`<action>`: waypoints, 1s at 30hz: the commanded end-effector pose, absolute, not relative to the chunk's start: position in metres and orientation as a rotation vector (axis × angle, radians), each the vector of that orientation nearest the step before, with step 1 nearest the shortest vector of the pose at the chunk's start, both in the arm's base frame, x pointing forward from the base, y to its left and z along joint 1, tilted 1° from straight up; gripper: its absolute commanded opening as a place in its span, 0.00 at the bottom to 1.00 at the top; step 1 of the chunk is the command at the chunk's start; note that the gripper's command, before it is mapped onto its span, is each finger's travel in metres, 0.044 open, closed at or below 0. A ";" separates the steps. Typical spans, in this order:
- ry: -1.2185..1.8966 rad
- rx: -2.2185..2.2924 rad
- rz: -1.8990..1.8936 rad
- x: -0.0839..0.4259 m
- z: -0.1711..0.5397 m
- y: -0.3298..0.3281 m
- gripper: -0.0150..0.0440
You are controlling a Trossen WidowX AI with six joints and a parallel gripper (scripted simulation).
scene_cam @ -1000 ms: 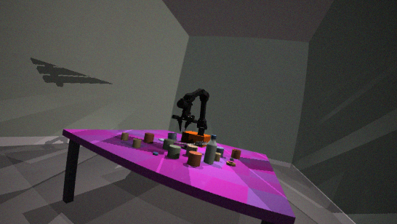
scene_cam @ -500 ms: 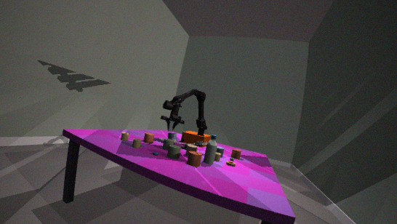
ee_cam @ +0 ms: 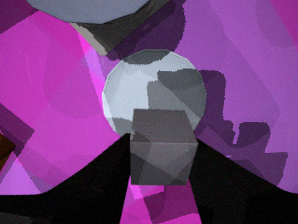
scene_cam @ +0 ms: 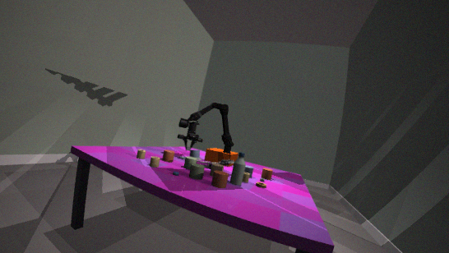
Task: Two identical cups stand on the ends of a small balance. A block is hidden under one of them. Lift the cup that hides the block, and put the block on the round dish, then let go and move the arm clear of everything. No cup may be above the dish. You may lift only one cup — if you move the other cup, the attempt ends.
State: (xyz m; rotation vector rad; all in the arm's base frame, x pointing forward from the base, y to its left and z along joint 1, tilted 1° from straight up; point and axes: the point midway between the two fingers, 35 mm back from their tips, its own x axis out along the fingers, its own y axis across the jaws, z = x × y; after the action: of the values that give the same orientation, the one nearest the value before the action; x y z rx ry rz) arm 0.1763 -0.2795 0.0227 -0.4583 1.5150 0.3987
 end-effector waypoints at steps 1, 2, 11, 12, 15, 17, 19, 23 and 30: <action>1.514 -0.475 0.411 0.175 0.019 -0.281 0.25; 1.514 -0.475 0.411 0.175 0.016 -0.281 0.25; 1.514 -0.474 0.411 0.175 -0.020 -0.282 0.25; 1.514 -0.474 0.411 0.175 -0.020 -0.282 0.25; 1.514 -0.474 0.411 0.176 -0.022 -0.282 0.25; 1.514 -0.474 0.411 0.176 -0.025 -0.282 0.25; 1.514 -0.474 0.411 0.176 -0.028 -0.282 0.25; 1.514 -0.474 0.411 0.176 -0.035 -0.282 0.25; 1.513 -0.470 0.411 0.176 -0.036 -0.282 0.43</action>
State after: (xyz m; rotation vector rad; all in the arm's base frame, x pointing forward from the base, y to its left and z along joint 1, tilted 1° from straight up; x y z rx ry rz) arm 0.1759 -0.2818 -0.0361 -0.4697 1.5132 0.4115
